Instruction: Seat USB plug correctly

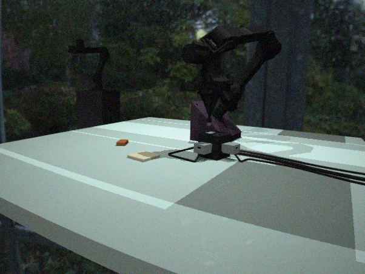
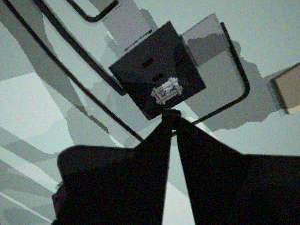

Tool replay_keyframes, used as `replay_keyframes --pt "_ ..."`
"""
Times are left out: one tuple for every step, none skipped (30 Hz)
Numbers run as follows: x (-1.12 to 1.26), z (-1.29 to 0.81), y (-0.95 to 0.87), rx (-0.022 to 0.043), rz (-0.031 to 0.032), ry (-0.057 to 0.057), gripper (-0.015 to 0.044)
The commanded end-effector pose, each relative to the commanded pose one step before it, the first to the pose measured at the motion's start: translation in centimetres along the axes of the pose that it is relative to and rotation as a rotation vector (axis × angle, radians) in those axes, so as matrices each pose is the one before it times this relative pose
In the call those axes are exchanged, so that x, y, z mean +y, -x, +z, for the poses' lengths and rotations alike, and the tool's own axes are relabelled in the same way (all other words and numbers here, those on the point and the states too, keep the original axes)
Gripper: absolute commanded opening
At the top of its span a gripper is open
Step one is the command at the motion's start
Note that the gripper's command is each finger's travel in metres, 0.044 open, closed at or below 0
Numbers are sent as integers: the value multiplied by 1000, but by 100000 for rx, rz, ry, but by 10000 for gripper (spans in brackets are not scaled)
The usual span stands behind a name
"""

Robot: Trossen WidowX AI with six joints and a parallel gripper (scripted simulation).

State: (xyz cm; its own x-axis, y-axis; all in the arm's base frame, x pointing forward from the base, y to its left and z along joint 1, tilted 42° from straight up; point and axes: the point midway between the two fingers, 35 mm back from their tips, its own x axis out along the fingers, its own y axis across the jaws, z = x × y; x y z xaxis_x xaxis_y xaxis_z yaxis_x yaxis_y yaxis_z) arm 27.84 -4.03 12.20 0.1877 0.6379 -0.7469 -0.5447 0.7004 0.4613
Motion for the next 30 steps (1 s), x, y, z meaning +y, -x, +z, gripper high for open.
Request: replay_keyframes --pt "7 -23 -8 33 33 9484 0" --pt "0 0 0 0 0 2618 0" --pt "0 0 0 0 0 2618 0" --pt "0 0 0 0 0 2618 0" --pt "0 0 0 0 0 2618 0" --pt "0 0 0 0 0 2618 0" --pt "0 0 0 0 0 2618 0" --pt "0 0 0 0 0 2618 0" --pt "0 0 0 0 0 2618 0" --pt "0 0 0 0 0 2618 0" --pt "0 0 0 0 0 2618 0" --pt "0 0 0 0 0 2618 0" --pt "0 0 0 0 0 2618 0" --pt "0 0 0 0 0 2618 0" --pt "0 0 0 0 0 2618 0" --pt "0 0 0 0 0 2618 0" --pt "0 0 0 0 0 2618 0" --pt "0 0 0 0 0 2618 0" --pt "0 0 0 0 0 2618 0" --pt "0 0 0 0 0 2625 0" --pt "0 0 0 0 0 2142 0" --pt "0 0 0 0 0 1336 0" --pt "0 0 0 0 0 452 0" --pt "0 0 0 0 0 0 0" --pt "0 0 0 0 0 0 0" --pt "0 0 0 0 0 0 0" --pt "0 0 0 0 0 0 0" --pt "0 0 0 0 0 0 0" --pt "0 0 0 0 0 0 0" --pt "0 0 0 0 0 0 0"
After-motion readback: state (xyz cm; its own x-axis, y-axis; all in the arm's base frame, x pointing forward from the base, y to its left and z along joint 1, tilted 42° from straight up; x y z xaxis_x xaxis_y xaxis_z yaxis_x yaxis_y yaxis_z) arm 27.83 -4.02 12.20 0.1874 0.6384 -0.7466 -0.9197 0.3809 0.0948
